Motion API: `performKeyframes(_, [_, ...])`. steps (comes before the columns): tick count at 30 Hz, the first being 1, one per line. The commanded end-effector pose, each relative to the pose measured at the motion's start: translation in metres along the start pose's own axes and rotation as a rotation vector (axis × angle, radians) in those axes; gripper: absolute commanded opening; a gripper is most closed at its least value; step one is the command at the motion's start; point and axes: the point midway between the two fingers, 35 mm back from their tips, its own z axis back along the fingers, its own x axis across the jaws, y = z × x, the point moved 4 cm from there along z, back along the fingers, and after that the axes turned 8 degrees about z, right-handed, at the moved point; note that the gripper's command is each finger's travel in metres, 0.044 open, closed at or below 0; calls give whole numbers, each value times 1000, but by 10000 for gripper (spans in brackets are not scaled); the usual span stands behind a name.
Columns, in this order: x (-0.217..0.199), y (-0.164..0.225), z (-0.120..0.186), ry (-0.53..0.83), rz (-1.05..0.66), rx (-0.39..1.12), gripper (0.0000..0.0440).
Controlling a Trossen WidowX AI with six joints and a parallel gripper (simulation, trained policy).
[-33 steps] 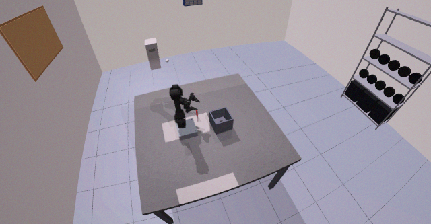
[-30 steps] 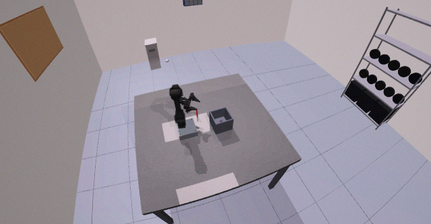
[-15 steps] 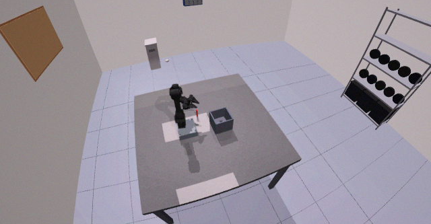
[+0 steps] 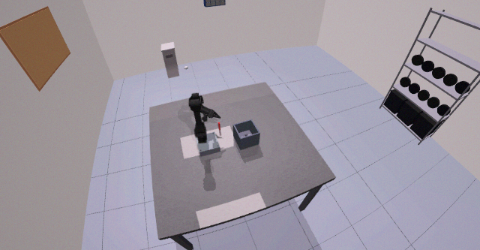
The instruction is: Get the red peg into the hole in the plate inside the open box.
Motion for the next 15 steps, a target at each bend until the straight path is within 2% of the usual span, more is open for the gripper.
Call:
performKeyframes(1, [-2,3,1,14,-154,-24,440])
performKeyframes(15, [-5,9,1,17,-634,-112,440])
